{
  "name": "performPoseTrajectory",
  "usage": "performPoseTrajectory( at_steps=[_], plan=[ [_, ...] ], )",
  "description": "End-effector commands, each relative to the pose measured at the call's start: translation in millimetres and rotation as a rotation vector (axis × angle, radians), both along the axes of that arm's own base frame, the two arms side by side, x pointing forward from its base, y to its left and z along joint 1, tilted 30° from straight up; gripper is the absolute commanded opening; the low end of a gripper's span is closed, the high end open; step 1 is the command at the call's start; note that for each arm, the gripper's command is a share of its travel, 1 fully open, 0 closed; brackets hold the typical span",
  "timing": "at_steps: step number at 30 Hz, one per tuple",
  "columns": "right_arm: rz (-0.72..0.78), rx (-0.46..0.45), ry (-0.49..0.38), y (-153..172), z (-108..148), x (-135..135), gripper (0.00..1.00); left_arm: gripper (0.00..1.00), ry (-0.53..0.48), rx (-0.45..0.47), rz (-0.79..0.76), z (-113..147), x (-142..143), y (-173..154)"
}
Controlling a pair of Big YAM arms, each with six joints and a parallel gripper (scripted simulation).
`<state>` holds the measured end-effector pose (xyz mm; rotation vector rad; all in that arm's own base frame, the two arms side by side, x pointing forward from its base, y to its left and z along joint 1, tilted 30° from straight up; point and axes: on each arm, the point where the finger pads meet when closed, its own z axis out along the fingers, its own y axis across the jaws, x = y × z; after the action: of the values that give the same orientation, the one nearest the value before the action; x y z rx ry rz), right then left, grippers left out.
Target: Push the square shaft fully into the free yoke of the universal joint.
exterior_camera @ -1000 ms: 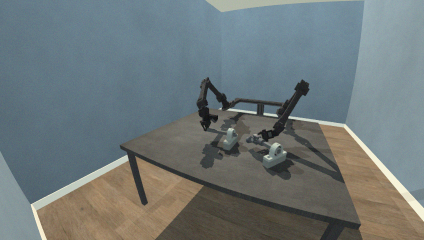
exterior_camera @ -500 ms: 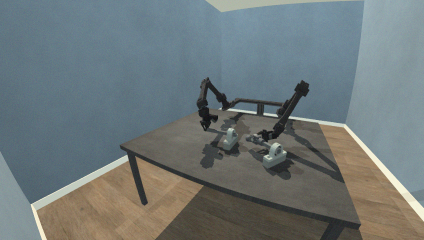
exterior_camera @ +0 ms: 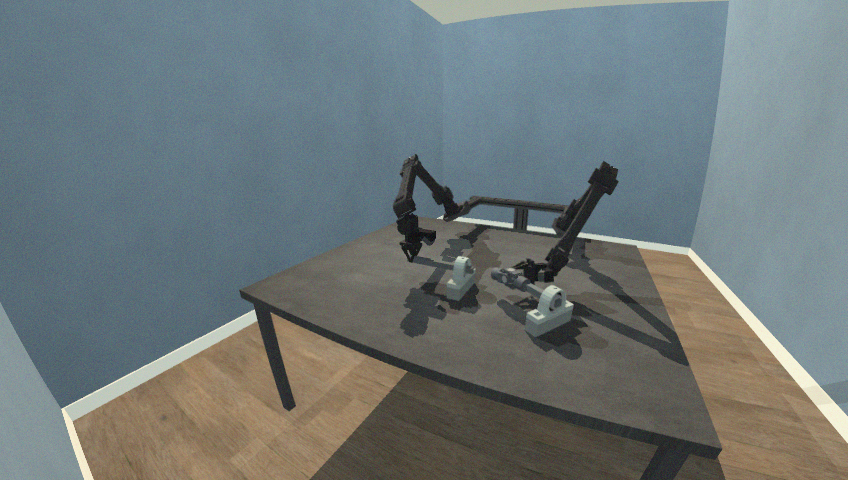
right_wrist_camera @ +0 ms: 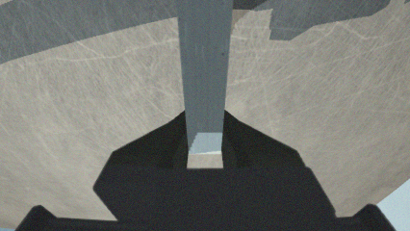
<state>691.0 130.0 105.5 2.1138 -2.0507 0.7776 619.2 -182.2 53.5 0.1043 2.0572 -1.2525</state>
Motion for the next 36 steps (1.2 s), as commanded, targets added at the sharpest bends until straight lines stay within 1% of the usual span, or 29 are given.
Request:
performPoseTrajectory(
  at_steps=[1,6,11,12,13,16,24,26,27,29,36],
  plan=[
    [0.005,0.008,-0.023,3.7,12.7,2.5,0.18,0.34,0.032,-0.071,-0.014,5.6,1.7,-9.2],
    [0.005,0.008,-0.023,3.7,12.7,2.5,0.18,0.34,0.069,-0.130,-0.018,7.9,1.2,-10.3],
    [0.005,0.008,-0.023,3.7,12.7,2.5,0.18,0.34,0.090,-0.160,-0.019,8.2,0.2,-10.7],
    [0.005,0.008,-0.023,3.7,12.7,2.5,0.18,0.34,0.089,-0.160,-0.019,8.7,0.3,-10.7],
    [0.005,0.008,-0.023,3.7,12.7,2.5,0.18,0.34,0.079,-0.161,-0.020,15.1,1.0,-10.8],
    [0.005,0.008,-0.023,3.7,12.7,2.5,0.18,0.34,0.073,-0.162,-0.021,18.8,1.3,-10.8],
    [0.005,0.008,-0.023,3.7,12.7,2.5,0.18,0.34,0.070,-0.162,-0.021,20.7,1.5,-10.8],
    [0.005,0.008,-0.023,3.7,12.7,2.5,0.18,0.34,0.106,-0.183,-0.020,8.9,-0.2,-11.1],
    [0.005,0.008,-0.023,3.7,12.7,2.5,0.18,0.34,0.112,-0.192,-0.021,9.2,-0.4,-11.2],
    [0.005,0.008,-0.023,3.7,12.7,2.5,0.18,0.34,0.095,-0.193,-0.023,19.8,0.7,-11.3],
    [0.005,0.008,-0.023,3.7,12.7,2.5,0.18,0.34,0.091,-0.193,-0.023,22.0,0.9,-11.3]
  ],
)
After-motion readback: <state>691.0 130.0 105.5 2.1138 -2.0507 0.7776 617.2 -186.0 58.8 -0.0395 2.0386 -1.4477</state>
